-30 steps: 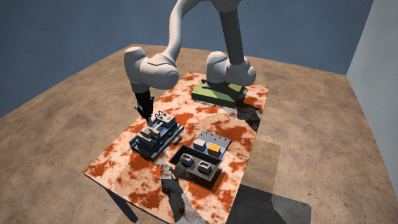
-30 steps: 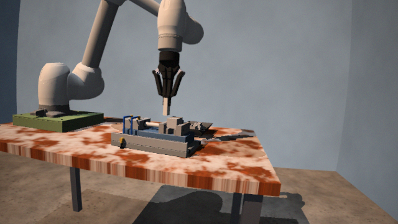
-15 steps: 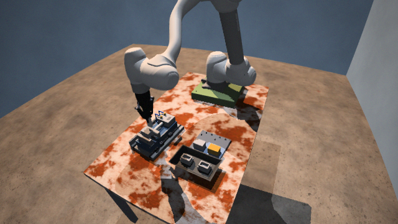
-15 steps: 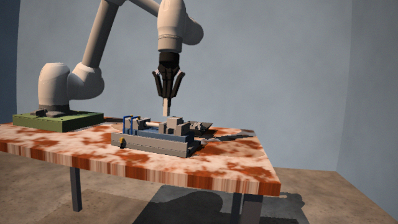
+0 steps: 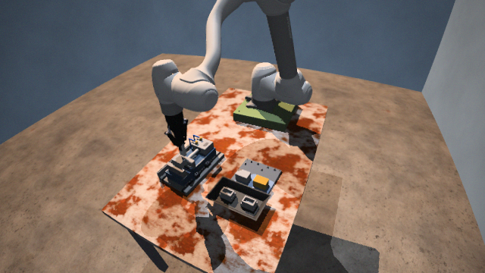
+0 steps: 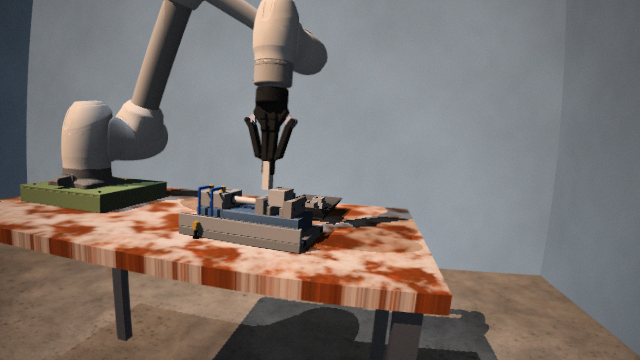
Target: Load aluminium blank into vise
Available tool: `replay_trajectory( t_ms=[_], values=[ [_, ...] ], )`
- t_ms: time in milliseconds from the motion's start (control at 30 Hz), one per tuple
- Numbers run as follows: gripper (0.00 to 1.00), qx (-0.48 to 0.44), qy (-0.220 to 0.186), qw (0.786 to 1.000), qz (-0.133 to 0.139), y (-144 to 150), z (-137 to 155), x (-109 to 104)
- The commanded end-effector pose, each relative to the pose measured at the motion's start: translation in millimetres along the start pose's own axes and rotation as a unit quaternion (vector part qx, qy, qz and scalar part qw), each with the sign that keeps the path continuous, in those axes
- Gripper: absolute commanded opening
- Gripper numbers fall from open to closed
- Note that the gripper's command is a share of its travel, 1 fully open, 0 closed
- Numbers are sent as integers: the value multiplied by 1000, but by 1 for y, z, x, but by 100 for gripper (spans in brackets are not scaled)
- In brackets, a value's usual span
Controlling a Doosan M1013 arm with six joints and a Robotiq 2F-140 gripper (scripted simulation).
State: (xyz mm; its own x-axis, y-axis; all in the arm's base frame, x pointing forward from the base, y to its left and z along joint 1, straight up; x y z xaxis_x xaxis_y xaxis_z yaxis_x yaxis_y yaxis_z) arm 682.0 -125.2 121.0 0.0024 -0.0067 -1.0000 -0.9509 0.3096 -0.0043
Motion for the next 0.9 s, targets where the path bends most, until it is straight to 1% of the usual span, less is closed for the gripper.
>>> replay_trajectory(
  t_ms=[0, 867],
  values=[
    [0, 0, 1, 1000, 3, 1, -3, 6],
    [0, 0, 1, 1000, 3, 1, -3, 9]
  ],
)
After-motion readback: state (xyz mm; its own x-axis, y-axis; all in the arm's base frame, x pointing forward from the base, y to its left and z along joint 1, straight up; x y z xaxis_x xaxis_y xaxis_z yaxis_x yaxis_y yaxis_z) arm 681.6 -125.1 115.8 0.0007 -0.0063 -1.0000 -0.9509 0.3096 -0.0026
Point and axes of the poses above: the point where the finger pads meet when closed, its own x axis out along the fingers, its own y axis across the jaws, z = x × y, the point moved 3 cm from there along -x, back along the fingers, and after that the axes turned 13 degrees about x, right-handed, at the moved point
